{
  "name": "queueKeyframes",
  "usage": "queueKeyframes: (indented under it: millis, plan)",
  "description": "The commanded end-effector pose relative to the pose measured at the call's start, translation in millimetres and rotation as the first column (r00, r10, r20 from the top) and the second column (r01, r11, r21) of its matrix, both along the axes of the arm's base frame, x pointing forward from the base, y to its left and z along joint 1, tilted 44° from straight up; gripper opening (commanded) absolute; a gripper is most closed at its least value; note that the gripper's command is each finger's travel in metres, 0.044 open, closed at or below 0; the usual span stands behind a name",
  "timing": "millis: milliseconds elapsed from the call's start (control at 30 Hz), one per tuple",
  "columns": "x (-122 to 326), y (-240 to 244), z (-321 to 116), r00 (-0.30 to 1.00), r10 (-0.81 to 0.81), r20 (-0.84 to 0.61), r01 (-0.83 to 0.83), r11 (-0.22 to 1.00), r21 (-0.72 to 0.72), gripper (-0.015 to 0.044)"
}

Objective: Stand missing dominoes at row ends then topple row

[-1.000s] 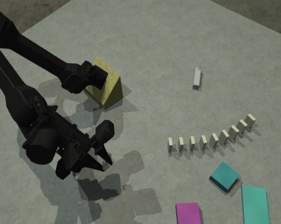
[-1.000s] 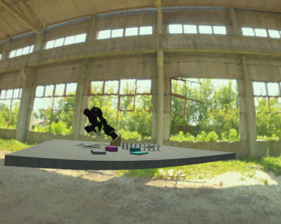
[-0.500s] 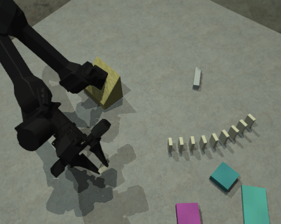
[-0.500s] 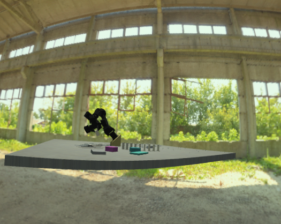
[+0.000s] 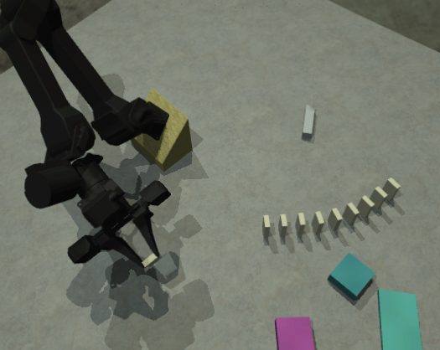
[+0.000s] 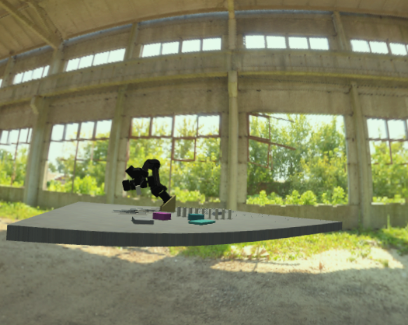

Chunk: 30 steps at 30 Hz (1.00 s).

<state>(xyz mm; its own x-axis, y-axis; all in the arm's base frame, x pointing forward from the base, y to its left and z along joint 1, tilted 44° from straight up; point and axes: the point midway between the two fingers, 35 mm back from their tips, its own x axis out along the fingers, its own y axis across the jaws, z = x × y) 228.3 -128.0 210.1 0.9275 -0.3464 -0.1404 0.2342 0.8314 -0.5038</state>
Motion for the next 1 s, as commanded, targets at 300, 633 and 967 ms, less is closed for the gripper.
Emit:
queueKeyframes:
  millis: [300,633,967]
  plan:
    - [-17,12,2,0.991,0.085,0.104,-0.053,0.959,-0.278,0.0107]
    - [-17,12,2,0.991,0.087,0.105,-0.054,0.958,-0.282,0.0107]
    - [-17,12,2,0.991,0.087,0.105,-0.054,0.958,-0.282,0.0107]
